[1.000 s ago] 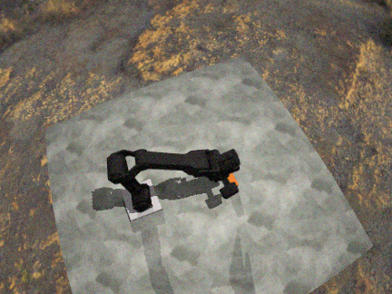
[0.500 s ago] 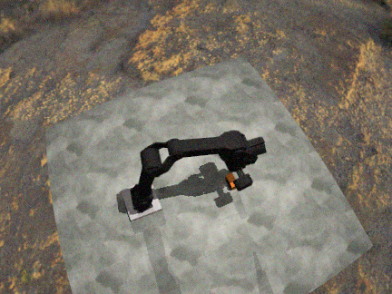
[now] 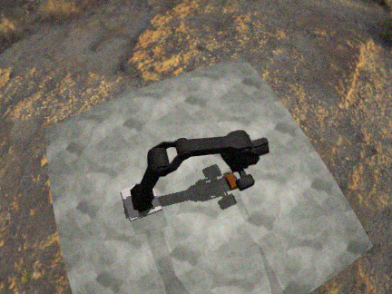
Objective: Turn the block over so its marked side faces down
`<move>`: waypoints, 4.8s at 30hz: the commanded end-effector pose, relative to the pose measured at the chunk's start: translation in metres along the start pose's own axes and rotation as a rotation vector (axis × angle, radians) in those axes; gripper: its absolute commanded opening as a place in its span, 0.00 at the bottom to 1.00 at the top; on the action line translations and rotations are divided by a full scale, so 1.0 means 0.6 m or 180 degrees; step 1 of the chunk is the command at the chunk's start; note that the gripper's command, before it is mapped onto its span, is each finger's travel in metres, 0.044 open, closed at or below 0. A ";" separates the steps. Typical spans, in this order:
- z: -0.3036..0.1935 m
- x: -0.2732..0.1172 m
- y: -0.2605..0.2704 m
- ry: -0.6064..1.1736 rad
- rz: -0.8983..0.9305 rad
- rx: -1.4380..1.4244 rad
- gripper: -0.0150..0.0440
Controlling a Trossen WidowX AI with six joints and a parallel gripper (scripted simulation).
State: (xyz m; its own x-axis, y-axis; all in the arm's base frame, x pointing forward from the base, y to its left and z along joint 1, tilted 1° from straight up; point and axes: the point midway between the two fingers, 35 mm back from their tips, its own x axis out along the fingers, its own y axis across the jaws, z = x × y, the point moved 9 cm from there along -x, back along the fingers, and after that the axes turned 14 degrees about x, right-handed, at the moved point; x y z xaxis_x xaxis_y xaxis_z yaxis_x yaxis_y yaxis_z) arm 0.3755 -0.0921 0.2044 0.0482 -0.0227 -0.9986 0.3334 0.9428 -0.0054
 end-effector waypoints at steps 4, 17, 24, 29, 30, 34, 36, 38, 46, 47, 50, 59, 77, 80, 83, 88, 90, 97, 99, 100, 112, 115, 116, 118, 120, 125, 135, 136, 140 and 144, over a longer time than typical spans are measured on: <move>-0.001 0.037 -0.001 0.0095 -0.0031 -0.0003 1.00; -0.002 0.063 -0.001 0.0095 -0.0031 -0.0003 1.00; -0.002 0.082 -0.001 0.0095 -0.0031 -0.0003 1.00; -0.003 0.096 -0.001 0.0095 -0.0031 -0.0003 1.00; -0.003 0.099 -0.001 0.0095 -0.0031 -0.0003 1.00; -0.004 0.109 -0.001 0.0095 -0.0031 -0.0003 1.00; -0.004 0.114 -0.002 0.0095 -0.0031 -0.0003 1.00; -0.004 0.116 -0.002 0.0095 -0.0031 -0.0003 1.00; -0.004 0.116 -0.002 0.0095 -0.0031 -0.0003 0.82; -0.004 0.116 -0.002 0.0095 -0.0031 -0.0003 0.78; -0.004 0.116 -0.002 0.0095 -0.0031 -0.0003 0.68; -0.004 0.116 -0.002 0.0095 -0.0031 -0.0003 0.58; -0.002 0.066 -0.001 0.0095 -0.0031 -0.0003 0.25; -0.002 0.066 -0.001 0.0095 -0.0031 -0.0003 0.25; -0.003 0.067 -0.001 0.0066 -0.0023 -0.0001 0.25; -0.011 0.072 -0.004 -0.0143 0.0036 0.0009 0.25; -0.014 0.075 -0.005 -0.0230 0.0061 0.0013 0.25; -0.027 0.082 -0.009 -0.0537 0.0145 0.0015 0.25; -0.031 0.084 -0.010 -0.0625 0.0168 0.0015 0.25; -0.033 0.085 -0.010 -0.0668 0.0180 0.0014 0.25; -0.061 0.097 -0.017 -0.1195 0.0305 0.0010 0.25; -0.070 0.100 -0.019 -0.1326 0.0335 0.0006 0.25; -0.072 0.101 -0.020 -0.1370 0.0344 0.0005 0.25; -0.078 0.103 -0.021 -0.1458 0.0363 0.0001 0.25; -0.084 0.104 -0.022 -0.1546 0.0381 -0.0003 0.25; -0.089 0.106 -0.023 -0.1611 0.0394 -0.0006 0.25; -0.085 0.140 -0.025 -0.1914 0.0475 0.0014 0.25; -0.085 0.145 -0.026 -0.1961 0.0488 0.0016 0.25; -0.087 0.163 -0.027 -0.2148 0.0537 0.0024 0.25; -0.091 0.179 -0.029 -0.2334 0.0585 0.0028 0.25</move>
State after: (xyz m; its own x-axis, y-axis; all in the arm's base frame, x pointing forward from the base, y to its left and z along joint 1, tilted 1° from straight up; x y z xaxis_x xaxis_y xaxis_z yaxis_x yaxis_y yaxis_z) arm 0.3269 -0.0932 0.1080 0.6864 -0.0895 -0.7217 0.2735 0.9513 0.1422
